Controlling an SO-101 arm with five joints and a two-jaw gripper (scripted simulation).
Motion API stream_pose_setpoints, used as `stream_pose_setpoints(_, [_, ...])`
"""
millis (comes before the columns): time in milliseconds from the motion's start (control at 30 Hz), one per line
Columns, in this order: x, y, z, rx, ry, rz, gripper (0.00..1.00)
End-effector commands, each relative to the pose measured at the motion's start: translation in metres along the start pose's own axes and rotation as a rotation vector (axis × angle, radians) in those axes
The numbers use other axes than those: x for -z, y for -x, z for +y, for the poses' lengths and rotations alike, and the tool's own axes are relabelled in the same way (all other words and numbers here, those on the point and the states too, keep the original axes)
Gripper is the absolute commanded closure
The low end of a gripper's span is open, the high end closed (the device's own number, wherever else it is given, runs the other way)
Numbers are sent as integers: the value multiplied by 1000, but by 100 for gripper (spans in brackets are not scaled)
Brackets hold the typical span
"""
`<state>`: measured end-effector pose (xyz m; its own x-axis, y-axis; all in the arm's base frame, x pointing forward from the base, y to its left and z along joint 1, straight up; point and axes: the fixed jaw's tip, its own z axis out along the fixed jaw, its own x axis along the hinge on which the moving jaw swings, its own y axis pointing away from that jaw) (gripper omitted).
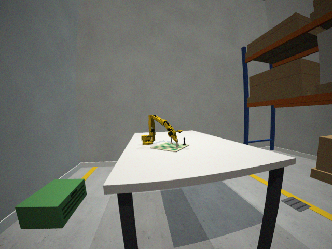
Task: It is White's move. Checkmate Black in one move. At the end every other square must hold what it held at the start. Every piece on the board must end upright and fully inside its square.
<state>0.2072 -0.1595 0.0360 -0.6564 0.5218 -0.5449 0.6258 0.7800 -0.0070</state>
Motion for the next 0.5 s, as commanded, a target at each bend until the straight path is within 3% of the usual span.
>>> stream_pose_setpoints(0, [-4,-7,-2,-9,-4,26,96])
stream_pose_setpoints(467, [-4,-7,-2,-9,-4,26,88])
